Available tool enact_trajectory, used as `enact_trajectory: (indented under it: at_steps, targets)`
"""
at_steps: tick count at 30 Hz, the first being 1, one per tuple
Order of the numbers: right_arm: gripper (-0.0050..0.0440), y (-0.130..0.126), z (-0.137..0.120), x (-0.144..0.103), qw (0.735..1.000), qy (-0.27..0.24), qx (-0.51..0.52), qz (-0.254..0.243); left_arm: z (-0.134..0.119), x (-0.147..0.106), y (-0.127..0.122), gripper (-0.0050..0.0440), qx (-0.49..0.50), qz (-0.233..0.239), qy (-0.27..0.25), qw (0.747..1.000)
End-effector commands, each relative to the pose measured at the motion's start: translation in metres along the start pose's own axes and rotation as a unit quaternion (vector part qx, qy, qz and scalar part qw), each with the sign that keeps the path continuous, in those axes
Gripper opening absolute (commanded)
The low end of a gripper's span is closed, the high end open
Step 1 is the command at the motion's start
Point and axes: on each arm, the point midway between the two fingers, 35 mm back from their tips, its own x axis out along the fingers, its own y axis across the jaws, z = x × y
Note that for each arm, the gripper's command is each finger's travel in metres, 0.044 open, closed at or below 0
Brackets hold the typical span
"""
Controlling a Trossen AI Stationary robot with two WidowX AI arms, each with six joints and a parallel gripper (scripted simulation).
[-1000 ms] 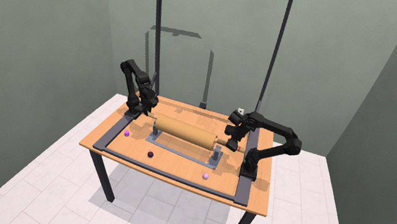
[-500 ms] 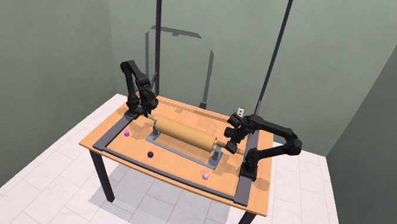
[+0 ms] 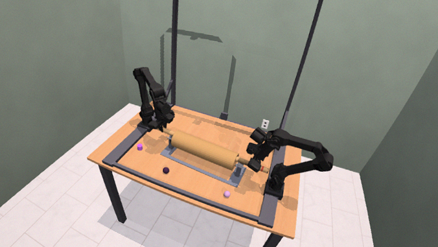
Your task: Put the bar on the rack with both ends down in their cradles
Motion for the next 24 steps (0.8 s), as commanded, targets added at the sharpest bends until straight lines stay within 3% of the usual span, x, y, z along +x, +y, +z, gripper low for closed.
enact_trajectory:
  at_steps: [1,9,13,16,17,24]
  targets:
    - [0.0050,-0.003,0.001,-0.002,1.000,-0.011,0.000,-0.010,0.003,-0.001,-0.001,0.0050,0.001,-0.006,-0.013,1.000]
    - [0.0050,-0.004,-0.002,0.010,1.000,-0.006,0.001,-0.009,-0.002,0.010,0.001,0.0050,0.002,-0.006,-0.011,1.000]
    - [0.0050,-0.005,0.002,0.003,1.000,-0.017,0.000,-0.014,0.002,0.005,0.001,0.0050,0.002,-0.006,-0.018,1.000]
    - [0.0050,-0.004,-0.002,0.014,1.000,-0.004,0.003,-0.007,-0.004,0.014,0.002,0.0050,0.002,-0.006,-0.010,1.000]
    - [0.0050,-0.006,0.003,0.003,1.000,-0.020,0.001,-0.016,0.003,0.005,0.001,0.0440,0.003,-0.006,-0.021,1.000]
    - [0.0050,-0.006,0.005,0.001,1.000,-0.024,0.002,-0.015,0.005,0.004,0.001,0.0440,0.003,-0.005,-0.021,1.000]
